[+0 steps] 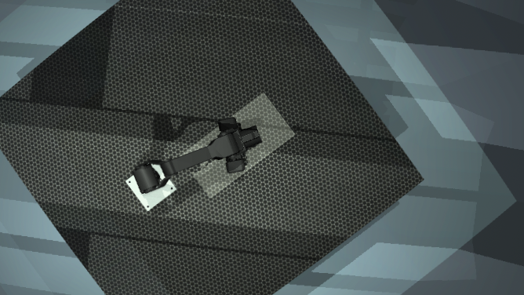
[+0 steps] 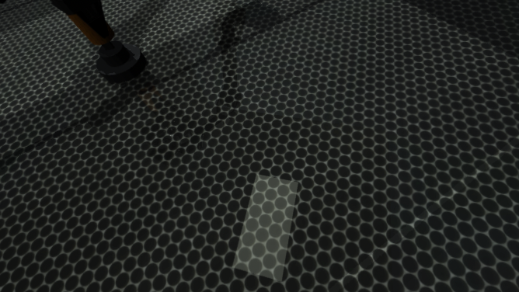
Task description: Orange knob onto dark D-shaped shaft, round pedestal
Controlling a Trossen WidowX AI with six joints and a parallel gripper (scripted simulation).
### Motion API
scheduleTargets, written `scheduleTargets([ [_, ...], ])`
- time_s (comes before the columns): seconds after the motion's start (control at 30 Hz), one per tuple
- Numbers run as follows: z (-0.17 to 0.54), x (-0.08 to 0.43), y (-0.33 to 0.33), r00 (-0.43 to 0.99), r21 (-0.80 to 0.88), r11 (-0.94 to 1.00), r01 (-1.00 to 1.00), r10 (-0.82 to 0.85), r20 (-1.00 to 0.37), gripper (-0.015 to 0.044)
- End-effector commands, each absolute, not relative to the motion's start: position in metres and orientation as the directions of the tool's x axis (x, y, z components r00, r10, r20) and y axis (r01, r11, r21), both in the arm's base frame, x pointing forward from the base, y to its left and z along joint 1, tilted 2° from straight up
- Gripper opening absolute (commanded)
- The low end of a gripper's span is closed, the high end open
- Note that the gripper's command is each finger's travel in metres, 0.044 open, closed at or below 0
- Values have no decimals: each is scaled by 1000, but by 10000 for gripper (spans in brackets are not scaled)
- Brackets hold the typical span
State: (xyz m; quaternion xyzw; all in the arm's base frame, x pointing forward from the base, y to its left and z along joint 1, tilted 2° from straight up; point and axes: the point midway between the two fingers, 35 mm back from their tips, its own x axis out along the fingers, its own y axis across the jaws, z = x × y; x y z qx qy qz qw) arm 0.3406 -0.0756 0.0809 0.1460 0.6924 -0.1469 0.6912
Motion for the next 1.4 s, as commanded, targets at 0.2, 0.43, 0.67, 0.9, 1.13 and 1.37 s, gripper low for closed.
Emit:
scheduleTargets([
  [0.2, 79, 346, -77, 0, -5, 836, 548, -6, -1000, 0],
  [0.43, 77, 347, -77, 0, -5, 836, 548, -6, -1000, 0],
  [0.67, 77, 346, -77, 0, -5, 836, 548, -6, -1000, 0],
  [0.9, 81, 344, -77, 0, -5, 836, 548, -6, -1000, 0],
  [1.13, 82, 342, -76, -1, -5, 762, 648, -6, -1000, 0],
  [1.37, 79, 343, -76, -1, -4, 704, 710, -6, -1000, 0],
])
